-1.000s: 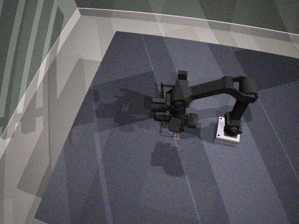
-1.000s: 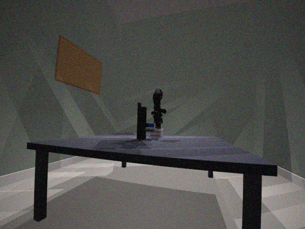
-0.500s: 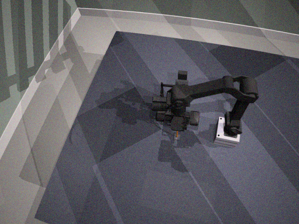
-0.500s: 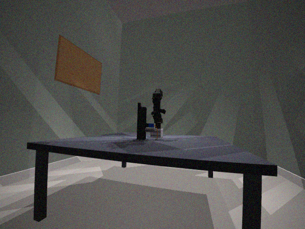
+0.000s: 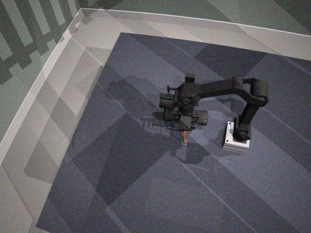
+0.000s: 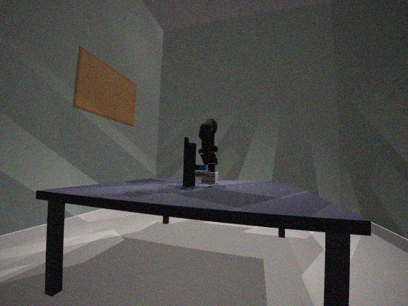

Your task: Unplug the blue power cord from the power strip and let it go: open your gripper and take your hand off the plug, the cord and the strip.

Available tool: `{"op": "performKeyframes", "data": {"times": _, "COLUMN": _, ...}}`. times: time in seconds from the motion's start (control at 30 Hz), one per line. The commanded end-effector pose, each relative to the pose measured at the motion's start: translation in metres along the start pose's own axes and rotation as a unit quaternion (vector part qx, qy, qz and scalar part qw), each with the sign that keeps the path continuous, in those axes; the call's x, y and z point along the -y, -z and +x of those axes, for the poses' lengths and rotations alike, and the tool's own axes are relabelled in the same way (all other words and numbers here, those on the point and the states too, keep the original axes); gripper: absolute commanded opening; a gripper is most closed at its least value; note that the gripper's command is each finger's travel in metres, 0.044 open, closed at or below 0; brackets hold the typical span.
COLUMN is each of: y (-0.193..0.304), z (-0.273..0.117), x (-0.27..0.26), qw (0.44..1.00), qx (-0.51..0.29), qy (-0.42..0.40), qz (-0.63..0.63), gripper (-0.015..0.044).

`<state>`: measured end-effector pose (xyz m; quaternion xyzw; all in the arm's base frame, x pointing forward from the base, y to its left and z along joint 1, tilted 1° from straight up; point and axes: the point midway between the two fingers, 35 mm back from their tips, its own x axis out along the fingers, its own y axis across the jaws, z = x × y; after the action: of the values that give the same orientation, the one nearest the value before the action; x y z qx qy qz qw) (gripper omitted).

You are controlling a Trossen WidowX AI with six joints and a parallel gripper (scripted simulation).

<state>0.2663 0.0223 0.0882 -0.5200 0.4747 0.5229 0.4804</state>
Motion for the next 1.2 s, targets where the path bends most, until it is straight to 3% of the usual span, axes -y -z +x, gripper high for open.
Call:
{"op": "performKeyframes", "data": {"times": 0.0, "y": 0.008, "z": 0.000, "x": -0.001, "qw": 1.000, "qx": -0.003, "qy": -0.001, "qz": -0.002, "gripper": 0.0160}}
{"op": "performKeyframes", "data": {"times": 0.63, "y": 0.012, "z": 0.012, "x": -0.002, "qw": 1.000, "qx": -0.003, "qy": -0.002, "qz": -0.002, "gripper": 0.0160}}
{"op": "performKeyframes", "data": {"times": 0.77, "y": 0.011, "z": 0.010, "x": -0.001, "qw": 1.000, "qx": -0.001, "qy": -0.001, "qz": 0.000, "gripper": 0.0055}}
{"op": "performKeyframes", "data": {"times": 1.17, "y": 0.009, "z": 0.010, "x": -0.001, "qw": 1.000, "qx": -0.001, "qy": -0.001, "qz": 0.000, "gripper": 0.0000}}
